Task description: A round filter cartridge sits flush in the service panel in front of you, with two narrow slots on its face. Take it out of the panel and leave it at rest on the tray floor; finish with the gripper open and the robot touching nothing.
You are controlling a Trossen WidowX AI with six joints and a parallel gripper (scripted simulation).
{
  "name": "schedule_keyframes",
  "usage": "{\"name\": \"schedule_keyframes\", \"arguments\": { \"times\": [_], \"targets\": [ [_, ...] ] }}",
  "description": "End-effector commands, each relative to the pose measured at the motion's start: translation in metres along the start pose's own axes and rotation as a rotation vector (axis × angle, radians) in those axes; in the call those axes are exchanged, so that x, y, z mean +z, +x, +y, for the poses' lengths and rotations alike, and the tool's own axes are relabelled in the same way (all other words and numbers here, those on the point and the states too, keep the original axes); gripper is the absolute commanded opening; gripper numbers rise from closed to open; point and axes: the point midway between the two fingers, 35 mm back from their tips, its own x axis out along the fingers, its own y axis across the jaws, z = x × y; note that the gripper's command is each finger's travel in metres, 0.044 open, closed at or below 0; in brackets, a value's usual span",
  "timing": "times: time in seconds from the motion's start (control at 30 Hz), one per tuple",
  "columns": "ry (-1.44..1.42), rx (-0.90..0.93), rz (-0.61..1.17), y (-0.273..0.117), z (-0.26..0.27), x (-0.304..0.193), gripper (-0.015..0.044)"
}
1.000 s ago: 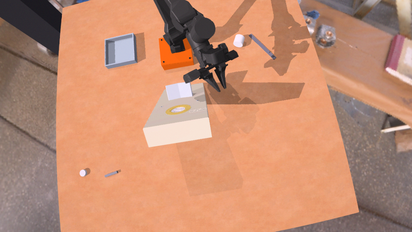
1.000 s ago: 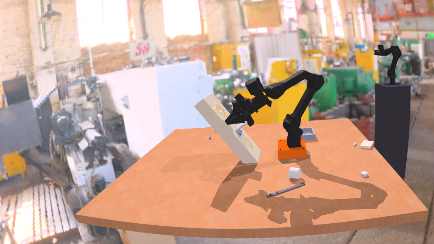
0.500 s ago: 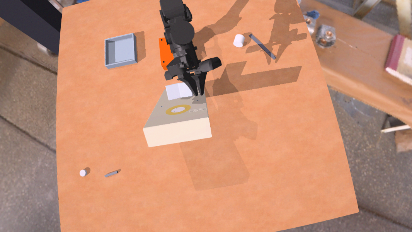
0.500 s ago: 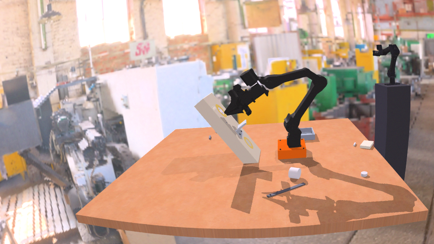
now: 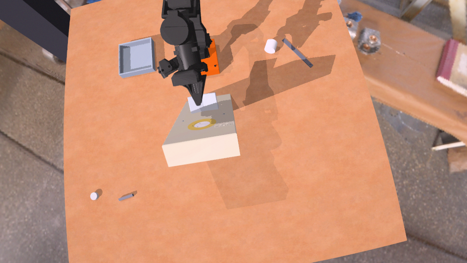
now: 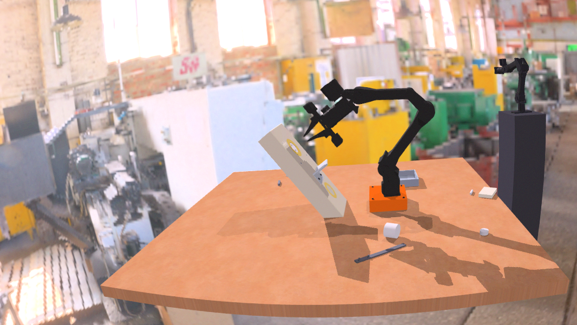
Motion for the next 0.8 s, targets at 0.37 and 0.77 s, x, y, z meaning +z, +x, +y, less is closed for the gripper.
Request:
{"name": "schedule_keyframes", "arguments": {
  "times": [0.37, 0.77],
  "targets": [
    [0.108, -0.004, -0.004, 0.000, 0.004, 0.004, 0.0088],
    [0.108, -0.002, -0.003, 0.019, 0.005, 0.005, 0.0088]
  ]
}}
